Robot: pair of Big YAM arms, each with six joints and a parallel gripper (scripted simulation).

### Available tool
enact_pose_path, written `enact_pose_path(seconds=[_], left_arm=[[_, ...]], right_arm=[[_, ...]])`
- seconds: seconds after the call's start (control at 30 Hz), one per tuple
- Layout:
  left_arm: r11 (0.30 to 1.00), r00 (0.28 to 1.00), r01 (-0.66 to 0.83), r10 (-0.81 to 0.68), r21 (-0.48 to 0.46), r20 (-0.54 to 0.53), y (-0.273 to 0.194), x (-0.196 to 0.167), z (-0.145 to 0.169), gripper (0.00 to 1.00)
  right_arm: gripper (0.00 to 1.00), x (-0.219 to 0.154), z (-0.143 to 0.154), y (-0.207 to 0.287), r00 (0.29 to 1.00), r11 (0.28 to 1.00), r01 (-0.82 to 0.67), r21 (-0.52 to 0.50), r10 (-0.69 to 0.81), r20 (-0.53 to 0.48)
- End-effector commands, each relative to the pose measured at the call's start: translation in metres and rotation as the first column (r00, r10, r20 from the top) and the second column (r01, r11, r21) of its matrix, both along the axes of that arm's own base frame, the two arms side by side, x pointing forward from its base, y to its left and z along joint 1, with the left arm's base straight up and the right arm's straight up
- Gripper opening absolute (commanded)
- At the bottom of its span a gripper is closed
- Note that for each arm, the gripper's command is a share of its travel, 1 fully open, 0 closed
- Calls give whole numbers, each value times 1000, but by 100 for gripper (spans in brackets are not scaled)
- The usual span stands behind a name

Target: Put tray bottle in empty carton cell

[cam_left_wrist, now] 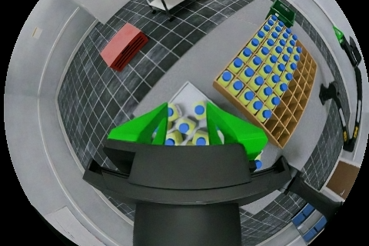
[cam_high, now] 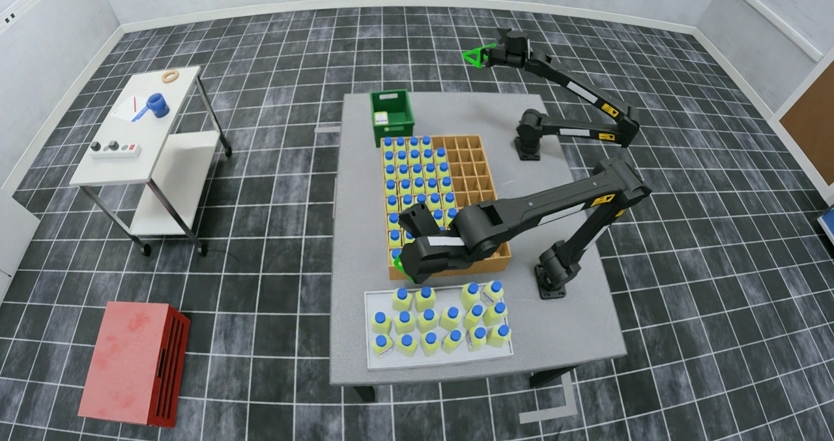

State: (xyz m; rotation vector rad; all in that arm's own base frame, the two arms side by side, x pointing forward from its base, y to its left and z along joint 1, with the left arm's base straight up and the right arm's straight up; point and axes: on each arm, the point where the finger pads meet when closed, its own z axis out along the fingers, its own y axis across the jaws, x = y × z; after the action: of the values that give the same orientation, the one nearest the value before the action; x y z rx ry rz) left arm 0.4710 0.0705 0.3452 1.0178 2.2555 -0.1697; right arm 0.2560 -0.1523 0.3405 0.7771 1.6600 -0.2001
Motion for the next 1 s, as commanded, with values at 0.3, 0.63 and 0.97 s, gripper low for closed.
enact_pose_path(seconds=[0.3,0.63,0.97], left_arm=[[963,961,-269,266,-25,-73,18,-28,-4,44],[910,903,-415,408,-25,-136,26,-48,-18,44],[855,843,-518,506,-20,-180,26,-60,-29,44]], right_arm=[[100,41,78,9,992,990,-92,-103,101,80],[100,61,91,16,985,982,-139,-128,150,80],[100,77,105,22,978,973,-176,-153,190,87]])
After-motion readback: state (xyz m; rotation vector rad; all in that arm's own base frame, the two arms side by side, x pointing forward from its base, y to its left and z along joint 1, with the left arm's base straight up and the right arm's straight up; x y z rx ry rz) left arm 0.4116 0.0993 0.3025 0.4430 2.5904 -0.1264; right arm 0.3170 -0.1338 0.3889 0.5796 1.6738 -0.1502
